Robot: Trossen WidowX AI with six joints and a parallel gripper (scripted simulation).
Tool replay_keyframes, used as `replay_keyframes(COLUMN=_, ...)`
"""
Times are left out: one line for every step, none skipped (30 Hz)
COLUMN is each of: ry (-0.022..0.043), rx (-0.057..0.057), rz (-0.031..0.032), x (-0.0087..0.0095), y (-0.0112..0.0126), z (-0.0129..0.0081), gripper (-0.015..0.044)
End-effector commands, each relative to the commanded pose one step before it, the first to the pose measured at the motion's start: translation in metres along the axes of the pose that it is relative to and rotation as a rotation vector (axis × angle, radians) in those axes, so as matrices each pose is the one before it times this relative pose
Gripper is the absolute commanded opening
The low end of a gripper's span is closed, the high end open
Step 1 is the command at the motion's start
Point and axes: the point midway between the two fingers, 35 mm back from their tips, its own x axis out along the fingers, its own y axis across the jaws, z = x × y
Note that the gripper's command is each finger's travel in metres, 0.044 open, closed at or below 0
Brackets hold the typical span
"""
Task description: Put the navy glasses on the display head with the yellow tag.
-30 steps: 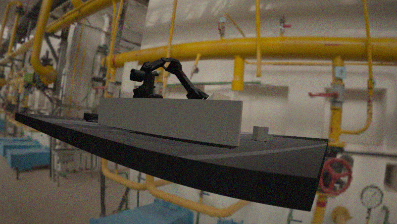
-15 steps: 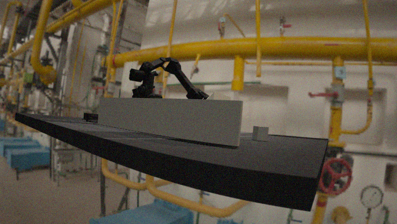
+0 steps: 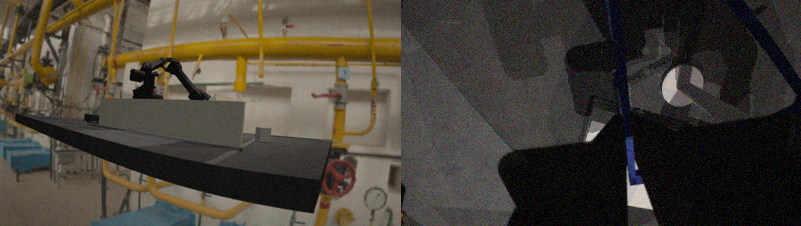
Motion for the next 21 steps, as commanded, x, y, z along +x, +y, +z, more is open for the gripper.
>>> replay_keyframes(ry=-0.00399, rx=-0.001, rz=0.00099, x=-0.00116, y=0.00232, z=0.00374, gripper=0.0)
replay_keyframes(ry=-0.00002, rx=0.0, rz=0.00001, x=0.0, y=0.00026, z=0.00059, gripper=0.0)
replay_keyframes(ry=-0.00002, rx=0.0, rz=0.00001, x=0.0, y=0.00025, z=0.00059, gripper=0.0)
replay_keyframes(ry=-0.00002, rx=0.0, rz=0.00001, x=0.0, y=0.00025, z=0.00059, gripper=0.0)
replay_keyframes(ry=-0.00002, rx=0.0, rz=0.00001, x=0.0, y=0.00024, z=0.0006, gripper=0.0)
replay_keyframes(ry=-0.00002, rx=0.0, rz=0.00001, x=0.0, y=0.00024, z=0.0006, gripper=0.0)
replay_keyframes(ry=-0.00002, rx=0.0, rz=0.00001, x=0.0, y=0.00023, z=0.0006, gripper=0.0)
replay_keyframes(ry=-0.00002, rx=0.0, rz=0.00001, x=0.0, y=0.00022, z=0.00061, gripper=0.0)
replay_keyframes(ry=-0.00002, rx=0.0, rz=0.00001, x=0.0, y=0.00022, z=0.00061, gripper=0.0)
replay_keyframes(ry=-0.00002, rx=0.0, rz=0.00001, x=0.0, y=0.0002, z=0.00057, gripper=0.0)
replay_keyframes(ry=-0.00002, rx=0.0, rz=0.00001, x=0.0, y=0.00019, z=0.00057, gripper=0.0)
replay_keyframes(ry=-0.00002, rx=0.0, rz=0.00001, x=0.0, y=0.00019, z=0.00058, gripper=0.0)
replay_keyframes(ry=-0.00002, rx=0.0, rz=0.00001, x=0.0, y=0.00018, z=0.00058, gripper=0.0)
replay_keyframes(ry=-0.00002, rx=0.0, rz=0.00001, x=0.0, y=0.00018, z=0.00059, gripper=0.0)
replay_keyframes(ry=-0.00002, rx=0.0, rz=0.00001, x=0.0, y=0.00017, z=0.00059, gripper=0.0)
replay_keyframes(ry=-0.00002, rx=0.0, rz=0.00001, x=0.0, y=0.00016, z=0.00055, gripper=0.0)
replay_keyframes(ry=-0.00002, rx=0.0, rz=0.00001, x=0.0, y=0.00016, z=0.00057, gripper=0.0)
replay_keyframes(ry=-0.00002, rx=0.0, rz=0.00001, x=0.0, y=0.00015, z=0.00055, gripper=0.0)
replay_keyframes(ry=-0.00002, rx=0.0, rz=0.00001, x=0.0, y=0.00015, z=0.00056, gripper=0.0)
replay_keyframes(ry=-0.00002, rx=0.0, rz=0.00001, x=0.0, y=0.00016, z=0.00058, gripper=0.0)
replay_keyframes(ry=-0.00002, rx=0.0, rz=0.00001, x=0.0, y=0.00015, z=0.00055, gripper=0.0)
